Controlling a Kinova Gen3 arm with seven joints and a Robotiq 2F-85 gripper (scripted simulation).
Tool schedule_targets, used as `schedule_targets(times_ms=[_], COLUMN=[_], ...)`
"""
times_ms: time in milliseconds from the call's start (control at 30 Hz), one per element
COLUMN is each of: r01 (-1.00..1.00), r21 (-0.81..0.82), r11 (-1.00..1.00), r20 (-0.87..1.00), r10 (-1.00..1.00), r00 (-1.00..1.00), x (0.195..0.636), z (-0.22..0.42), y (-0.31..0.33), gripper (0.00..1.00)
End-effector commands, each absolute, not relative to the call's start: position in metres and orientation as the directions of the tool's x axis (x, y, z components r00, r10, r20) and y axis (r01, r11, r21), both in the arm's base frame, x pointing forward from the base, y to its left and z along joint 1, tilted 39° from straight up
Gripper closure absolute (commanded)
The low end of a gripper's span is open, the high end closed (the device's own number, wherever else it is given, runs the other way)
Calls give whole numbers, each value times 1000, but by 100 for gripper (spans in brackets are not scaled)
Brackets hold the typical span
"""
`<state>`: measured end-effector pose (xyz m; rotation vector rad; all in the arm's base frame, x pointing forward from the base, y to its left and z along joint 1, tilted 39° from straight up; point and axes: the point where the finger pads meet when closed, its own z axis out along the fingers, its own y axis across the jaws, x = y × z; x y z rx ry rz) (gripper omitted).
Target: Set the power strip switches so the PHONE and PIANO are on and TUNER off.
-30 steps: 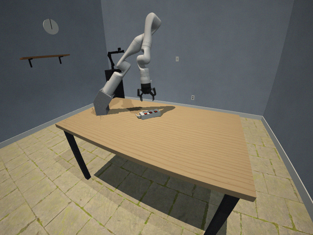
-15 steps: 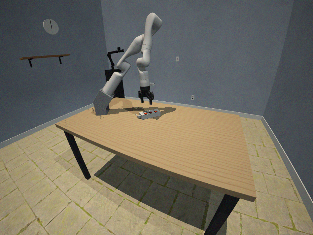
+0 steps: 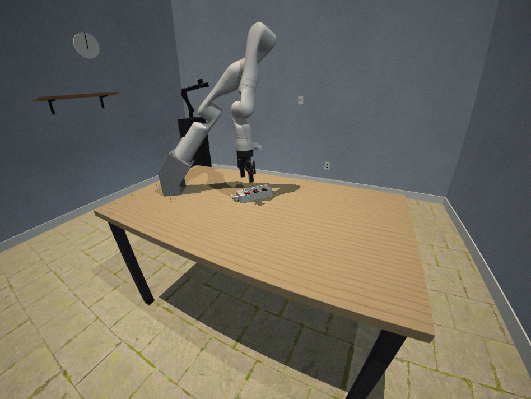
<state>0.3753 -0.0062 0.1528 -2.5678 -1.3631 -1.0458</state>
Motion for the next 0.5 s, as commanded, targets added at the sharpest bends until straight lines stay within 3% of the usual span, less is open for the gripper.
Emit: schedule_targets(times_ms=[0, 467], r01=[741, 716], r21=[229, 191], r11=[-631, -672], r20=[593, 604], r10=[694, 655], r00=[408, 454], x=[375, 376], z=[150, 147], y=[-6, -7], gripper=[0, 0])
